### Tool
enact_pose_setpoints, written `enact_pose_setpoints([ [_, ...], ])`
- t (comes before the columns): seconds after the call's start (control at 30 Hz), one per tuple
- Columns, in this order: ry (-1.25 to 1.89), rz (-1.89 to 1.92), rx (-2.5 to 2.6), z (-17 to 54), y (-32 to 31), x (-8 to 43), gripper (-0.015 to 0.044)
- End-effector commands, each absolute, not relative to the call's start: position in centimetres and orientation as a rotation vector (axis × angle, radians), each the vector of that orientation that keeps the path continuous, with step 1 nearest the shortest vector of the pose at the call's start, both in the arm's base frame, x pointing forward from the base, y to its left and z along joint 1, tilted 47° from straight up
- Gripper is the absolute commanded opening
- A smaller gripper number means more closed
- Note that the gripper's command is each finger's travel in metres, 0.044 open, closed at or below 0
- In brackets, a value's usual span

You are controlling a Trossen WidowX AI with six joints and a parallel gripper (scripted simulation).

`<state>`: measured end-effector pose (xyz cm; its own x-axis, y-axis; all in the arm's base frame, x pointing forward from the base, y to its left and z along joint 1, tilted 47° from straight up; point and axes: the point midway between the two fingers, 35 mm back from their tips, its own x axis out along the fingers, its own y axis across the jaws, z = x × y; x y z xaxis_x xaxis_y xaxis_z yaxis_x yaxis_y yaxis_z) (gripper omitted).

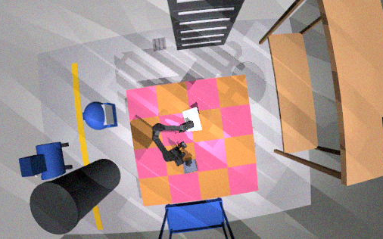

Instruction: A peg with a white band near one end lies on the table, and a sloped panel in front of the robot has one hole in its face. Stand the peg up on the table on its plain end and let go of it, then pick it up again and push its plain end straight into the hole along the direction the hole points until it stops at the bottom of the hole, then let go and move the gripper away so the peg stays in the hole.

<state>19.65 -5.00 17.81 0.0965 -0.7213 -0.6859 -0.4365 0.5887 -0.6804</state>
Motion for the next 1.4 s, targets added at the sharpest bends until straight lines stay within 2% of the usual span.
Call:
enact_pose_setpoints([
  [0.0,1.53,-0.277,-1.019,17.7,-5.3,19.7,0.044],
  [1.27,1.527,-0.28,-1.021,13.6,-9.7,20.3,0.044],
  [1.37,1.534,-0.275,-1.017,13.7,-9.4,20.3,0.0361],
])
